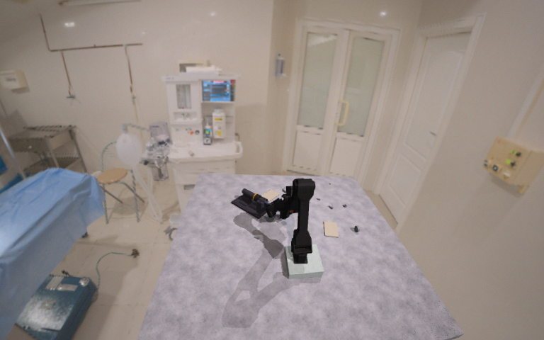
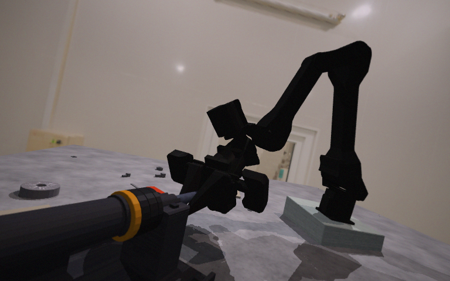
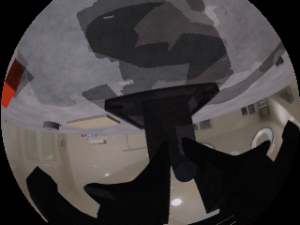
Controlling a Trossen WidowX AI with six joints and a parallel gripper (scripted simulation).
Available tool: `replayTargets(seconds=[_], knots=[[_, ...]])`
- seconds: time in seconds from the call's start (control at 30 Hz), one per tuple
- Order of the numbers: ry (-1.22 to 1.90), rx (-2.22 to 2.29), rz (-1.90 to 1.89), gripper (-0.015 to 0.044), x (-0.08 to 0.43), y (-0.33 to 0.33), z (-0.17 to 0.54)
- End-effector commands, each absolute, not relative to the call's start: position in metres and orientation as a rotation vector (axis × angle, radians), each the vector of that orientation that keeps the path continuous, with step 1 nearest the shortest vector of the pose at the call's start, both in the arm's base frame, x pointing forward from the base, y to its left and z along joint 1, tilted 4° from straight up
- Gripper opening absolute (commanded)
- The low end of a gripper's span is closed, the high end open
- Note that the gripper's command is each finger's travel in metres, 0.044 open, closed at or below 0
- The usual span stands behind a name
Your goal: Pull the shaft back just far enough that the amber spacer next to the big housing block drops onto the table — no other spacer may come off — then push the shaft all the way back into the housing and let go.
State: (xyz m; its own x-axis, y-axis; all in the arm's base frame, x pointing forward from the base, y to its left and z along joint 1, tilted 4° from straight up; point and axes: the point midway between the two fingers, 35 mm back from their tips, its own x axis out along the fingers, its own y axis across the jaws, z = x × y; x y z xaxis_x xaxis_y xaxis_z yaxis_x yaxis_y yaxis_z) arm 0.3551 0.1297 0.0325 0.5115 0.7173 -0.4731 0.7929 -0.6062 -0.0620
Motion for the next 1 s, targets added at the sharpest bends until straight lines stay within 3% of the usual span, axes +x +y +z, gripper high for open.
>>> replayTargets(seconds=[0.0,0.97], knots=[[1.303,2.583,-0.692,0.0000,0.3545,0.1292,0.0323],[1.303,2.583,-0.692,0.0000,0.3528,0.1269,0.0321]])
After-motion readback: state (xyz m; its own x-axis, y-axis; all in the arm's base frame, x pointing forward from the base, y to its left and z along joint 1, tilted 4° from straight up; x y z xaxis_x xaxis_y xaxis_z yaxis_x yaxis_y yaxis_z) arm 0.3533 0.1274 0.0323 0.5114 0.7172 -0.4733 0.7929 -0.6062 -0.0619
